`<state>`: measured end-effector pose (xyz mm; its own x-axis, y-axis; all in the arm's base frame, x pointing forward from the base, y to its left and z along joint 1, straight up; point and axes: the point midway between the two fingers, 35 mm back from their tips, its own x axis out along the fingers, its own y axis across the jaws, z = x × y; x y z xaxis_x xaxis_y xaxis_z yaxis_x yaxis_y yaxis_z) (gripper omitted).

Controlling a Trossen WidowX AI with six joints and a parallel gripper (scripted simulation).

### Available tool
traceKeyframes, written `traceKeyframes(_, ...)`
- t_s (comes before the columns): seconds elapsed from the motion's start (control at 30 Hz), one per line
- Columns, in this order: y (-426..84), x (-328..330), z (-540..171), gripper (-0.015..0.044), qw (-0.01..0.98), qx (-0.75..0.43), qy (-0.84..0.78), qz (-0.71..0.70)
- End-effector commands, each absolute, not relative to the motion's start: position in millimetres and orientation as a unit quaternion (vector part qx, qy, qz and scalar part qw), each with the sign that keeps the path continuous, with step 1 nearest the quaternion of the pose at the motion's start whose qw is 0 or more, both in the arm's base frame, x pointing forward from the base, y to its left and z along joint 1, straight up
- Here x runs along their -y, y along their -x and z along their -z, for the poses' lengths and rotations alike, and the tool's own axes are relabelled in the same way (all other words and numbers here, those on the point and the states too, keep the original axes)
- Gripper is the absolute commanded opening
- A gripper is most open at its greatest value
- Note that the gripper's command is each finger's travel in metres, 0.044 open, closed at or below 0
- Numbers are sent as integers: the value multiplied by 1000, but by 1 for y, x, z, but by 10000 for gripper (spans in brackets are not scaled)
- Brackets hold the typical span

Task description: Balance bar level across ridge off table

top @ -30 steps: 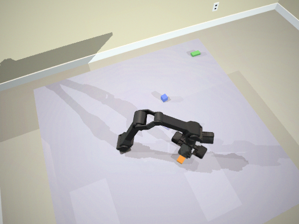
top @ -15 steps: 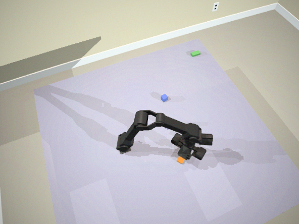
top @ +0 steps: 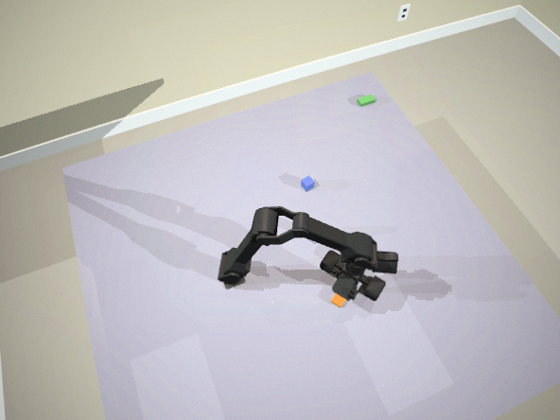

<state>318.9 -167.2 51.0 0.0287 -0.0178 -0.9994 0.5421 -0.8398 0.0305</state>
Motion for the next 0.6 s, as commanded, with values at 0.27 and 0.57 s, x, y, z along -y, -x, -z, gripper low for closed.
traceKeyframes(0.27, -319, 167, -51, 138, 209, -191, -686, 670)
traceKeyframes(0.57, -320, 168, -57, 0, 209, -191, -686, 670)
